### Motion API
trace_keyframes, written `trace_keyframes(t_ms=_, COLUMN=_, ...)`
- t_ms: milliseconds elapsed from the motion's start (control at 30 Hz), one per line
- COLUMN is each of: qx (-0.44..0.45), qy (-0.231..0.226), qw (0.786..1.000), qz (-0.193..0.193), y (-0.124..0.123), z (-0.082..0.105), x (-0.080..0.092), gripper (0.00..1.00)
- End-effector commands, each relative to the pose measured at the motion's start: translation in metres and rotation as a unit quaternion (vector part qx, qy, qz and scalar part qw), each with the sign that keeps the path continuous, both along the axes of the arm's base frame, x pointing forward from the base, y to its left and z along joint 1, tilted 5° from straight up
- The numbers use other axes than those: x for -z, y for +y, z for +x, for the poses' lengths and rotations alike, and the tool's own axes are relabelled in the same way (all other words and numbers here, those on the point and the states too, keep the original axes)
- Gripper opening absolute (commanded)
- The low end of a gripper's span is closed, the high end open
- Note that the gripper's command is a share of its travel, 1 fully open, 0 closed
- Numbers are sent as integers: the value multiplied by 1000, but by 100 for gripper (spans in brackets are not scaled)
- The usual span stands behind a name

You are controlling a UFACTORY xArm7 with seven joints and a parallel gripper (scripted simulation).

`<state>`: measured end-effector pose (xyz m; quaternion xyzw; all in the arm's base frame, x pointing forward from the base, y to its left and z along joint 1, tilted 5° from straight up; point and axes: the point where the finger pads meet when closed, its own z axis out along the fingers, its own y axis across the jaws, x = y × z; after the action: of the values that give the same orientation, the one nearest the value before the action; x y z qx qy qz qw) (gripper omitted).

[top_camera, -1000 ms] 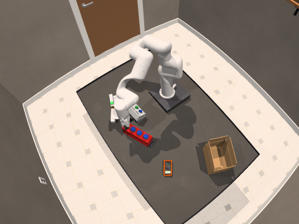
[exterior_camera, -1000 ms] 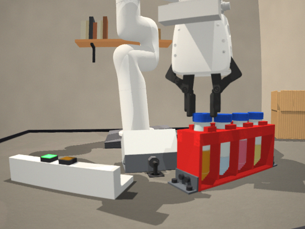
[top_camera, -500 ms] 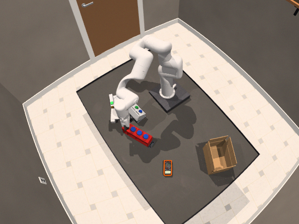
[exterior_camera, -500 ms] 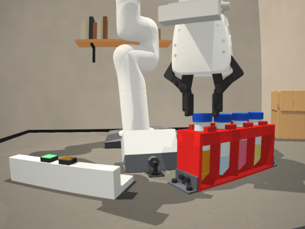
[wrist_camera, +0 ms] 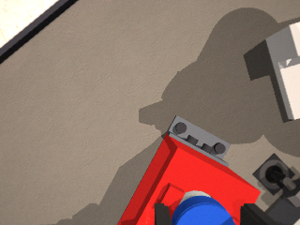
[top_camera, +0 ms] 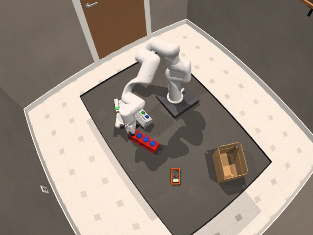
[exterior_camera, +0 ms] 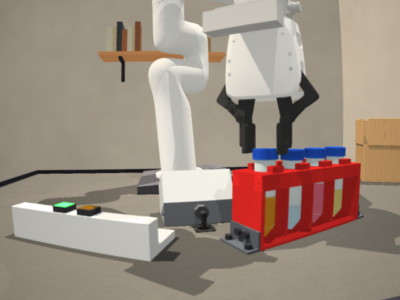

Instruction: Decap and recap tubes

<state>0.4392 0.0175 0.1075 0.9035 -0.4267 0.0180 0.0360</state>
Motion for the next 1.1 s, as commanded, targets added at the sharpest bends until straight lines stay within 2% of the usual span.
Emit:
trace_keyframes(t_ms=0, qx=45, qy=-7, qw=999, qz=-2, y=0, z=2, x=1, gripper=46)
trace_keyframes(t_ms=433, qx=45, qy=-7, qw=999, qz=-2, y=0, z=2, x=4, gripper=46)
trace_keyframes(t_ms=467, qx=45, qy=-7, qw=999, qz=-2, y=0, z=2, x=4, gripper=0)
trace_keyframes(t_ms=933, qx=45, qy=-7, qw=999, qz=-2, y=0, z=2, x=4, gripper=0)
trace_keyframes(t_ms=1067, qx=111, qy=-12, qw=994, qz=-1, y=0, z=2, x=5, gripper=0)
